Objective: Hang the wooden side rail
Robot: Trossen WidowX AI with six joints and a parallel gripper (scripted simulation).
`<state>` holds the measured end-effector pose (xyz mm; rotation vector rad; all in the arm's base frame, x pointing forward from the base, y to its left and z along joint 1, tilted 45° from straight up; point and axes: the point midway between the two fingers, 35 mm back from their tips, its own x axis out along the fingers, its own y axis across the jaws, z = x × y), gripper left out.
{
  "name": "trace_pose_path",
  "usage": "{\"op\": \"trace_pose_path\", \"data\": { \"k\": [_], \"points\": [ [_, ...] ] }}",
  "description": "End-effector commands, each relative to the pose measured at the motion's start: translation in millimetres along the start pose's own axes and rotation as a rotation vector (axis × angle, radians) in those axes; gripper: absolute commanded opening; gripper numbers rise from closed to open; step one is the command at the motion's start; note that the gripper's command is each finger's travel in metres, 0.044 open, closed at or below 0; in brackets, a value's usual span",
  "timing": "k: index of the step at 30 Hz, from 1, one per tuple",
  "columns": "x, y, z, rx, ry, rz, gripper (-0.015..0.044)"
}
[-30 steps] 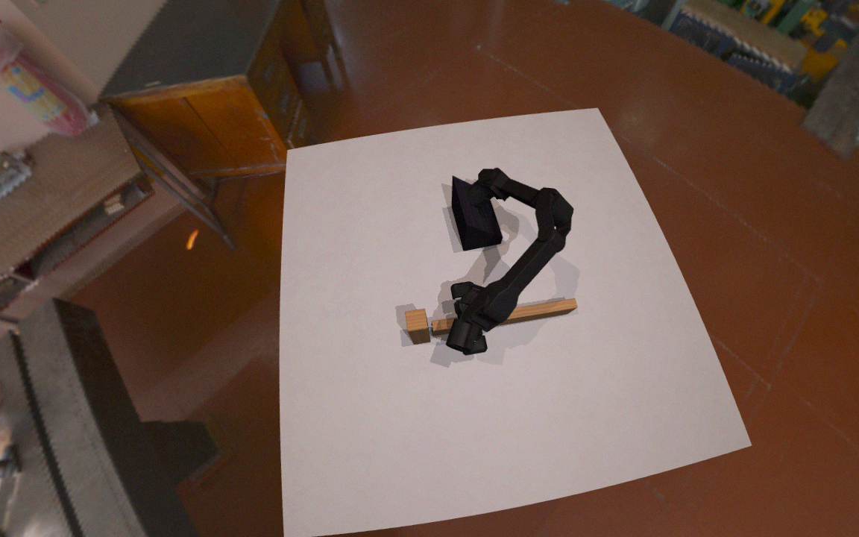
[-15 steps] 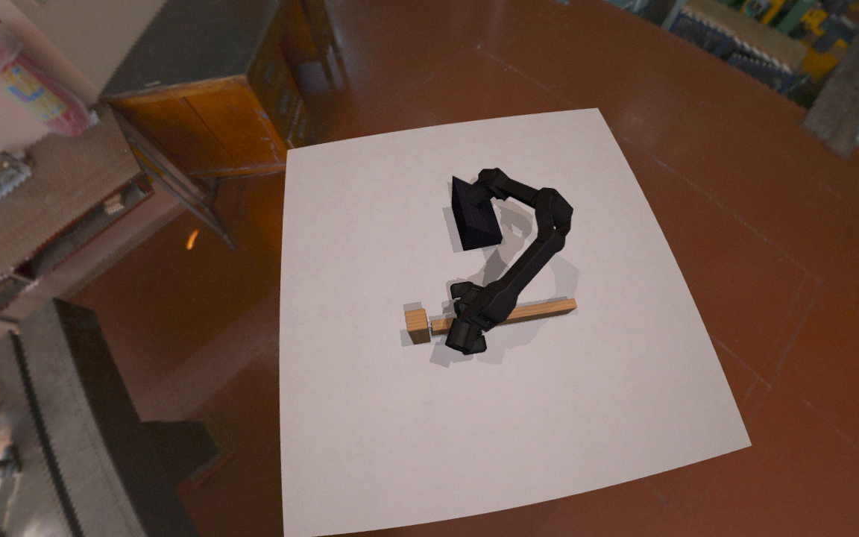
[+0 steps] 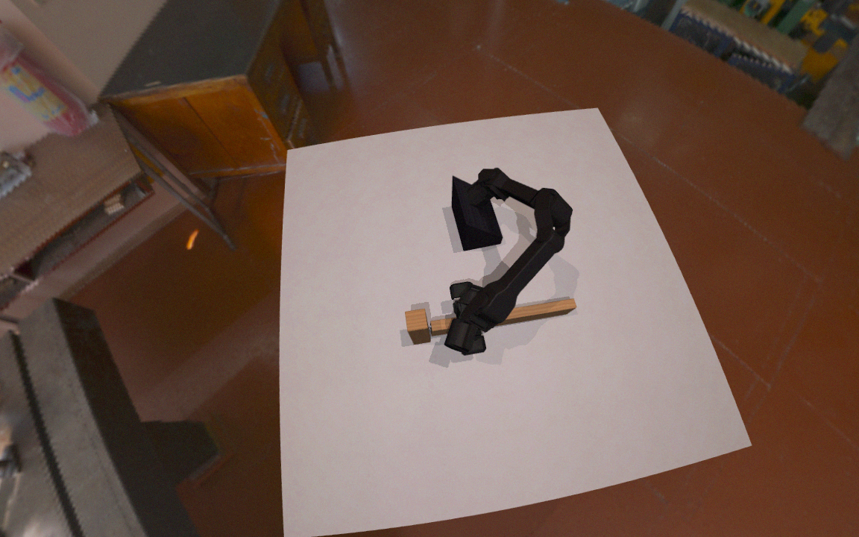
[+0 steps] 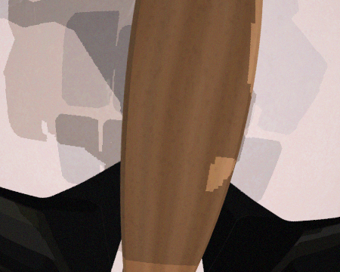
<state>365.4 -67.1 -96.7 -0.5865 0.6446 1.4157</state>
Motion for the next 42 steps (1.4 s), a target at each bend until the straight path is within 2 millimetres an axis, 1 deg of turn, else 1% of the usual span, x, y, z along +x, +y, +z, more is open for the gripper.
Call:
{"op": "trace_pose_path", "data": {
  "k": [1, 42],
  "points": [
    [-4.1, -0.9, -3.3, 0.002, 0.004, -0.009, 0.0],
    [-3.8, -0.1, -7.0, 0.002, 0.005, -0.009, 0.0]
  ]
}}
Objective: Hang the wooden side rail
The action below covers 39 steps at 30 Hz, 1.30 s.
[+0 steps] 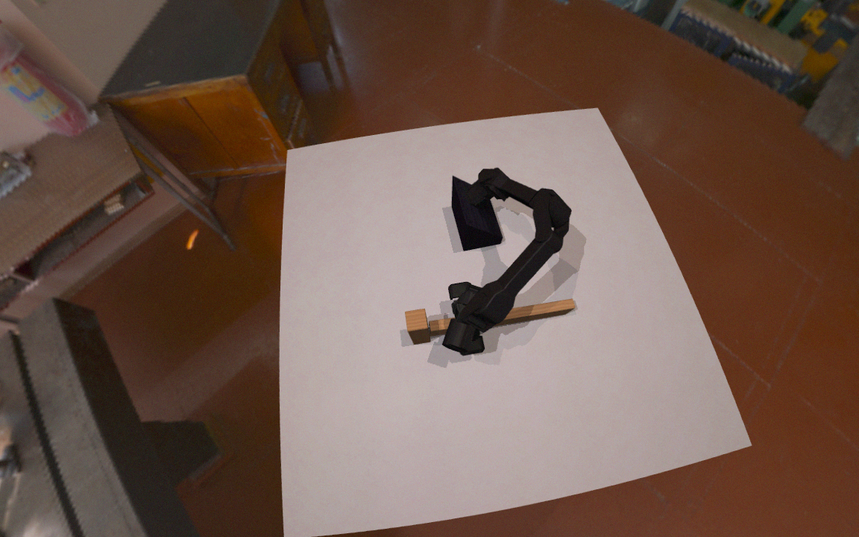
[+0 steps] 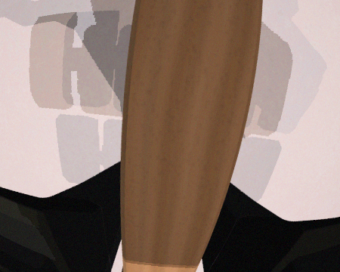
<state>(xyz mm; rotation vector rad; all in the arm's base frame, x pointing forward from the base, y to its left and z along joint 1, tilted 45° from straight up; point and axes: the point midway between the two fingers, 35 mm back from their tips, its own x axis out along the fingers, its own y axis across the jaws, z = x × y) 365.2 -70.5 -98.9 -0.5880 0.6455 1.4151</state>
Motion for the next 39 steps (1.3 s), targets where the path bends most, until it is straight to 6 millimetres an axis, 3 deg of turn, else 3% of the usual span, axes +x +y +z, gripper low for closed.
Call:
{"op": "trace_pose_path", "data": {
  "k": [1, 39],
  "points": [
    [-2.8, -0.1, -3.1, 0.002, 0.003, -0.008, 0.0],
    [3.6, -0.1, -3.0, 0.002, 0.003, -0.008, 0.0]
  ]
}}
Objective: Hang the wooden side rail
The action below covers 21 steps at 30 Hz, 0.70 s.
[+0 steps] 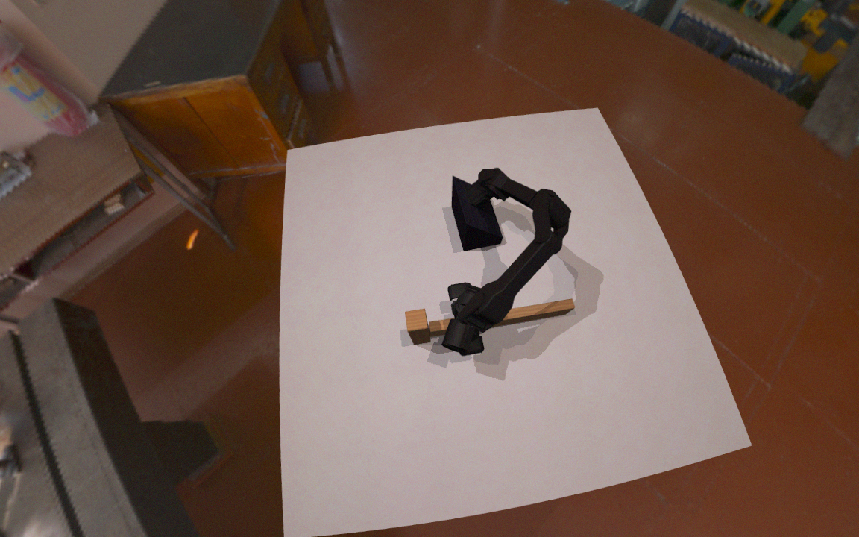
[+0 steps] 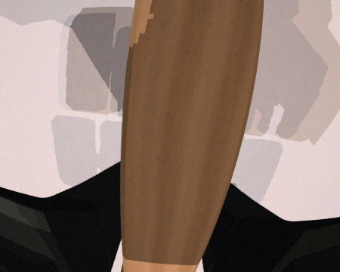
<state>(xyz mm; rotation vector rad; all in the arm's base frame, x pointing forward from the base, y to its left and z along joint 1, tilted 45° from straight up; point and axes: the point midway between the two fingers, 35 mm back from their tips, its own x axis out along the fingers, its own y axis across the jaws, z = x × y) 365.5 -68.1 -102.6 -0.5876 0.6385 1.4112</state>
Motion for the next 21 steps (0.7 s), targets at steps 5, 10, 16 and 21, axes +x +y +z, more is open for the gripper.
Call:
{"op": "trace_pose_path", "data": {
  "k": [5, 10, 16, 21],
  "points": [
    [0.0, 0.0, -2.1, 0.004, 0.007, -0.002, 0.0],
    [0.8, 0.0, -2.1, 0.004, 0.007, -0.002, 0.0],
    [1.8, 0.0, -2.1, 0.004, 0.007, -0.002, 0.0],
    [2.7, 0.0, -2.1, 0.004, 0.007, -0.002, 0.0]
  ]
}}
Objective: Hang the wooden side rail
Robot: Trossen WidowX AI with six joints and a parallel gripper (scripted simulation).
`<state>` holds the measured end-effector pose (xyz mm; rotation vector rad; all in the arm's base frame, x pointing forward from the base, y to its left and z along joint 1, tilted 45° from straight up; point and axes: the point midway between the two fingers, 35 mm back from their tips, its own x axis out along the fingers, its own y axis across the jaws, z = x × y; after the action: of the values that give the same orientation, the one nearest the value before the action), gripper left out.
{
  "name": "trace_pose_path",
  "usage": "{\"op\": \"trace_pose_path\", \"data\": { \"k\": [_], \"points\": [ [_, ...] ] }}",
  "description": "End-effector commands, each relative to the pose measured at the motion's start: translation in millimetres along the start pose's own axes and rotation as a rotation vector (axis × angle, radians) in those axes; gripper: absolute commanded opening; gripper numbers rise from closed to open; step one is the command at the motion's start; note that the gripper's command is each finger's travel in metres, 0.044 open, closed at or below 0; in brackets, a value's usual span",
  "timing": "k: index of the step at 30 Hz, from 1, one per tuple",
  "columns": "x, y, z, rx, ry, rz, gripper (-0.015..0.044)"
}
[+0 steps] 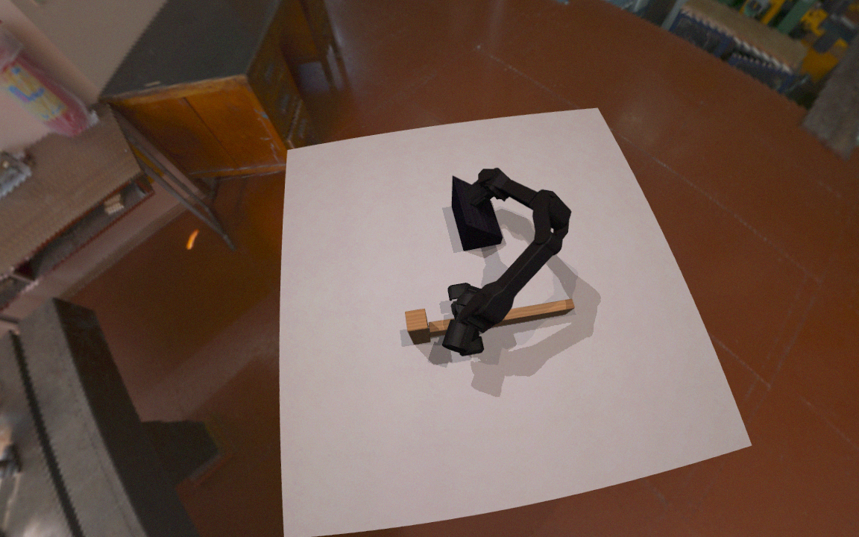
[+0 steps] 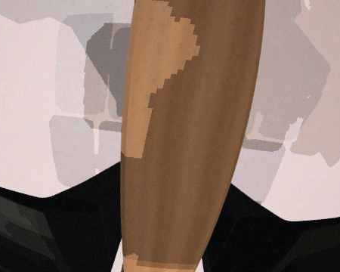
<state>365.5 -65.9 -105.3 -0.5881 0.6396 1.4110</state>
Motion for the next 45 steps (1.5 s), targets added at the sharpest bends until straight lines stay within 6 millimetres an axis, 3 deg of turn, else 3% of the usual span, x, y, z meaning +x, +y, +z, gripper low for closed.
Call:
{"op": "trace_pose_path", "data": {
  "k": [1, 23, 35, 40, 45],
  "points": [
    [-0.6, -0.1, -1.8, 0.004, 0.006, -0.002, 0.0],
    [2.9, -0.1, -1.8, 0.004, 0.006, -0.002, 0.0],
    [2.1, 0.7, -0.6, 0.002, 0.0, 0.0, 0.0315],
    [-29.7, 0.5, -0.8, 0.003, 0.006, -0.002, 0.044],
    [-38.1, 0.9, -0.7, 0.004, 0.008, -0.002, 0.044]
  ]
}}
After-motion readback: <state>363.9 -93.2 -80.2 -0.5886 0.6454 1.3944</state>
